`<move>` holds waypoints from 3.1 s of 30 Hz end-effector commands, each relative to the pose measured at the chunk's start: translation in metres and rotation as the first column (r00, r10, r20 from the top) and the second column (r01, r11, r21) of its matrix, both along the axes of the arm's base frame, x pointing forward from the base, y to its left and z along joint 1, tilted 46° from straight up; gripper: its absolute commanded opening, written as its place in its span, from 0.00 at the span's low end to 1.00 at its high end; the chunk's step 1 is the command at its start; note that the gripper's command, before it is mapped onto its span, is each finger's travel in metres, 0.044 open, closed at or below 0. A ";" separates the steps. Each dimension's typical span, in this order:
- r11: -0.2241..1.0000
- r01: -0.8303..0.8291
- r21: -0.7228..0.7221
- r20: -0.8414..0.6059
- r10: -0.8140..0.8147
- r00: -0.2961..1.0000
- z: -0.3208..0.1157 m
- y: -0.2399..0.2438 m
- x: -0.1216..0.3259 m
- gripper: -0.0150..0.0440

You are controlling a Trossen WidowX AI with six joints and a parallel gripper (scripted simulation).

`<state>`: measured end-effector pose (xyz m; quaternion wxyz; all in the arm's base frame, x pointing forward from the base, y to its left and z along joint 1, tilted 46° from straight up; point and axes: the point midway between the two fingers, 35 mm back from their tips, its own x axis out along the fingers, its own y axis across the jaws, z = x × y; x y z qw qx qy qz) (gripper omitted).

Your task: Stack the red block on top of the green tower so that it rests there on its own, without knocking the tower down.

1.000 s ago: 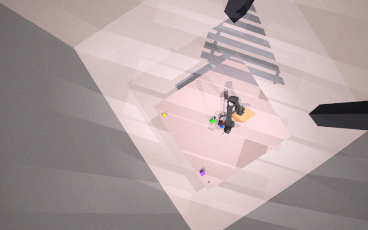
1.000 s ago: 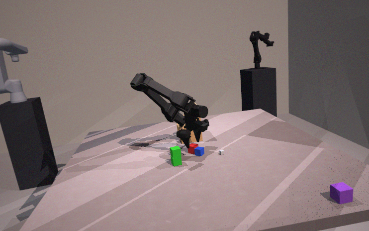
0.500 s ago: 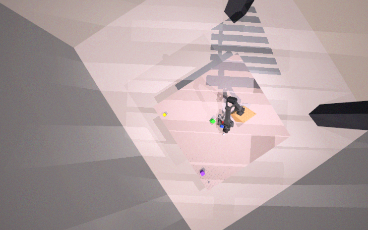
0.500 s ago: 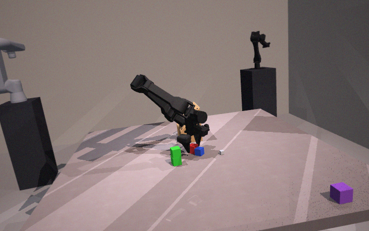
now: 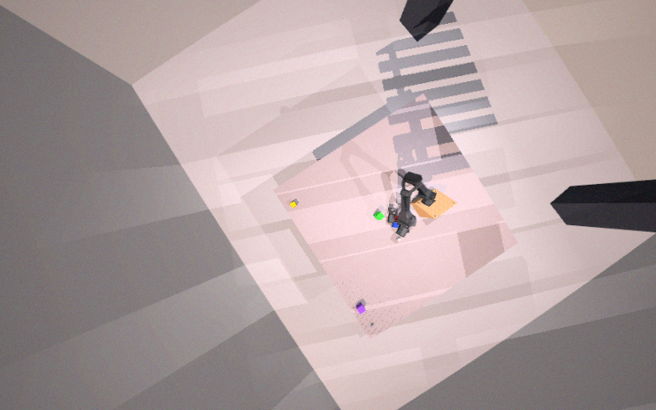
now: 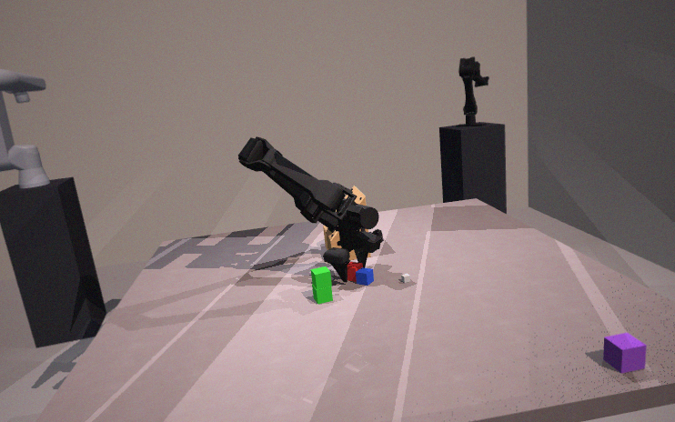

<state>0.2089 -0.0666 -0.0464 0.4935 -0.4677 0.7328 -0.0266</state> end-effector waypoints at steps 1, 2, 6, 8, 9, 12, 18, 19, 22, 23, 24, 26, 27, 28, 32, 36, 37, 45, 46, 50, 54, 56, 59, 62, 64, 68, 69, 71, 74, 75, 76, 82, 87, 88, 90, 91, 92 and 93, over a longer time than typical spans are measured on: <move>1.000 -0.004 -0.003 -0.005 0.004 1.000 0.000 -0.001 -0.001 1.00; 1.000 -0.004 -0.003 -0.005 0.004 1.000 0.000 -0.001 -0.001 1.00; 1.000 -0.004 -0.003 -0.005 0.004 1.000 0.000 0.000 -0.001 0.91; 1.000 -0.004 -0.003 -0.005 0.004 1.000 0.000 0.000 -0.001 0.82; 1.000 -0.004 -0.003 -0.005 0.004 1.000 0.000 0.000 -0.001 0.78; 1.000 -0.004 -0.003 -0.005 0.004 1.000 0.000 0.000 -0.001 0.64; 1.000 -0.004 -0.003 -0.005 0.004 1.000 0.000 0.000 -0.001 0.48; 1.000 -0.004 -0.003 -0.005 0.004 1.000 0.000 0.000 -0.001 0.47; 1.000 -0.004 -0.003 -0.005 0.004 1.000 0.000 0.000 -0.001 0.43; 1.000 -0.004 -0.003 -0.005 0.004 1.000 0.001 0.000 -0.001 0.39; 1.000 -0.004 -0.003 -0.005 0.004 1.000 0.002 0.002 -0.001 0.34; 1.000 -0.004 -0.002 -0.005 0.004 1.000 0.005 0.006 0.000 0.25; 1.000 -0.004 -0.002 -0.005 0.004 1.000 0.007 0.008 0.001 0.25; 1.000 -0.004 -0.001 -0.004 0.004 1.000 0.010 0.011 0.001 0.25; 1.000 -0.004 -0.001 -0.004 0.004 1.000 0.022 0.024 0.003 0.25; 1.000 -0.004 -0.001 -0.005 0.004 1.000 0.036 0.038 0.004 0.25; 1.000 -0.004 0.000 -0.005 0.004 1.000 0.039 0.041 0.005 0.25; 1.000 -0.004 0.001 -0.005 0.004 1.000 0.064 0.067 0.007 0.25; 1.000 -0.004 0.001 -0.005 0.004 1.000 0.067 0.070 0.008 0.25; 1.000 -0.004 0.002 -0.005 0.004 1.000 0.079 0.083 0.009 0.25; 1.000 -0.004 0.002 -0.005 0.004 1.000 0.082 0.085 0.009 0.25; 1.000 -0.004 0.002 -0.005 0.004 1.000 0.082 0.085 0.009 0.25; 1.000 -0.007 0.000 -0.008 0.007 1.000 0.080 0.084 0.008 0.25; 1.000 -0.004 0.002 -0.005 0.004 1.000 0.082 0.085 0.009 0.25; 1.000 -0.005 0.006 -0.005 0.005 1.000 0.086 0.082 0.016 0.25; 1.000 -0.007 0.013 -0.004 0.007 1.000 0.097 0.073 0.036 0.25; 1.000 -0.008 0.014 -0.004 0.008 1.000 0.099 0.070 0.041 0.25; 1.000 -0.008 0.016 -0.003 0.008 1.000 0.106 0.064 0.050 0.25; 1.000 -0.009 0.016 -0.002 0.009 1.000 0.115 0.053 0.064 0.25; 1.000 -0.009 0.016 -0.001 0.009 1.000 0.119 0.050 0.068 0.25; 1.000 -0.009 0.015 -0.001 0.009 1.000 0.122 0.046 0.072 0.25; 1.000 -0.006 0.006 0.000 0.006 1.000 0.144 0.019 0.094 0.25; 1.000 -0.004 -0.004 -0.001 0.004 1.000 0.158 0.002 0.103 0.25; 1.000 -0.004 -0.004 -0.001 0.004 1.000 0.158 0.002 0.103 0.25; 1.000 -0.004 -0.004 -0.001 0.004 1.000 0.158 0.002 0.103 0.25; 1.000 -0.004 -0.004 -0.001 0.004 1.000 0.158 0.002 0.103 0.25; 1.000 -0.004 -0.004 -0.001 0.004 1.000 0.157 0.001 0.103 0.25; 1.000 -0.004 -0.004 -0.001 0.004 1.000 0.155 0.000 0.103 0.25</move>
